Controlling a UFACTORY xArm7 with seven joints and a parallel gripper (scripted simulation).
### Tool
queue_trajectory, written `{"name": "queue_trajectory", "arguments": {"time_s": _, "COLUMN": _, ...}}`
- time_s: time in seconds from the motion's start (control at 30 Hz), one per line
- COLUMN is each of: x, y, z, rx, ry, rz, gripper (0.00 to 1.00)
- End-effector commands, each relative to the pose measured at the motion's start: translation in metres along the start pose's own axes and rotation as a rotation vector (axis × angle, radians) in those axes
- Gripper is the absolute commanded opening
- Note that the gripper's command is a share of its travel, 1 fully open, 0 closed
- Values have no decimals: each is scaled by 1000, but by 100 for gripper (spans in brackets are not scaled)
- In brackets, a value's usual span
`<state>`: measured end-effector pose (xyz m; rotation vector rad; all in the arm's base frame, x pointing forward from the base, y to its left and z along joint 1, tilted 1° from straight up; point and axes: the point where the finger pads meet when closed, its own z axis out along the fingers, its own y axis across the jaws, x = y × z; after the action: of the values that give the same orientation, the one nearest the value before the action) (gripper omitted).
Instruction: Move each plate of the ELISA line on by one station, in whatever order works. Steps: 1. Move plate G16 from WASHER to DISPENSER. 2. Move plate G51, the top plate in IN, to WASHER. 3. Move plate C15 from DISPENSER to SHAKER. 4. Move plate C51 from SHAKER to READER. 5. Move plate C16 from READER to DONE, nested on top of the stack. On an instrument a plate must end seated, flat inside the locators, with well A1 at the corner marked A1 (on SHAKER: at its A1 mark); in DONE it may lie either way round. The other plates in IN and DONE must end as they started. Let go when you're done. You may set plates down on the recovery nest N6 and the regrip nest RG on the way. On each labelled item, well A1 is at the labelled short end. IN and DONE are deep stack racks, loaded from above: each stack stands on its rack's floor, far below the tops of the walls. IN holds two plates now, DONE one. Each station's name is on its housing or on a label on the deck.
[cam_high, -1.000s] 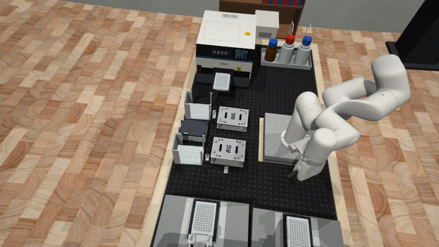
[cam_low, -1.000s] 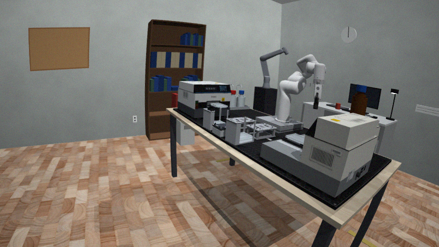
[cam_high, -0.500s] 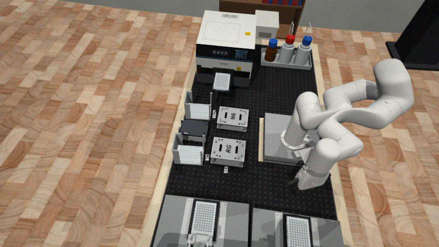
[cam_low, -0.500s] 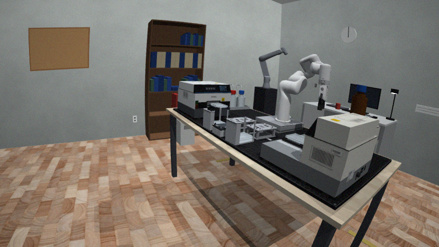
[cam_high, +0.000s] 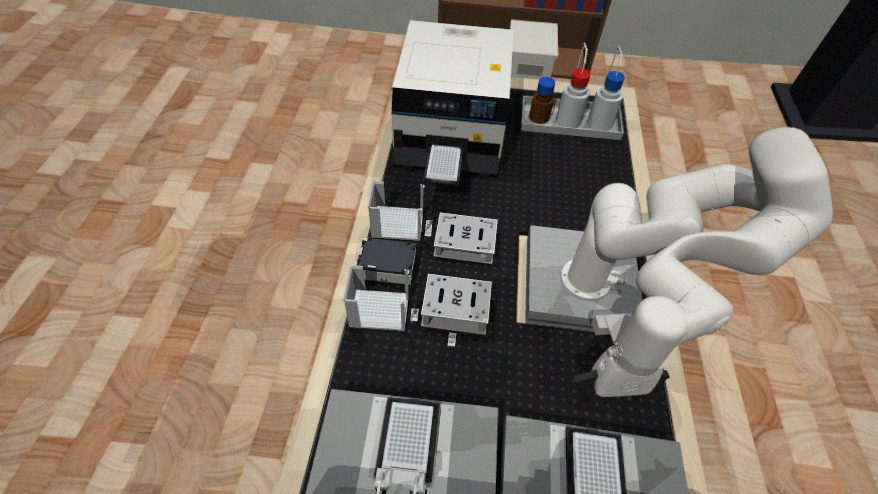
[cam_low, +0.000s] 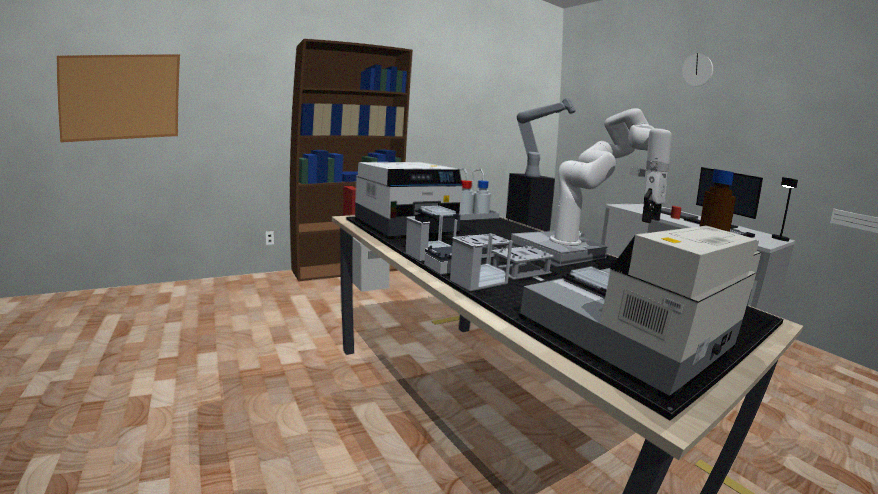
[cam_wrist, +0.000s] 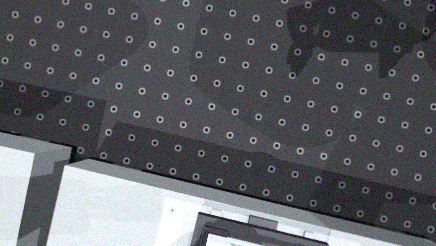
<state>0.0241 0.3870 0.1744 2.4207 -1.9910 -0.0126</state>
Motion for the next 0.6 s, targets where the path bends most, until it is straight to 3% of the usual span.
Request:
{"name": "queue_trajectory", "arguments": {"time_s": 0.0, "x": -19, "y": -4, "z": -1, "rx": 1, "ry": 2, "rz": 22, "gripper": 100}}
{"name": "queue_trajectory", "arguments": {"time_s": 0.27, "x": -36, "y": -7, "z": -1, "rx": 1, "ry": 2, "rz": 22, "gripper": 100}}
{"name": "queue_trajectory", "arguments": {"time_s": 0.43, "x": -53, "y": -10, "z": -1, "rx": 1, "ry": 2, "rz": 219, "gripper": 100}}
{"name": "queue_trajectory", "arguments": {"time_s": 0.57, "x": -66, "y": -12, "z": -1, "rx": 1, "ry": 2, "rz": 219, "gripper": 100}}
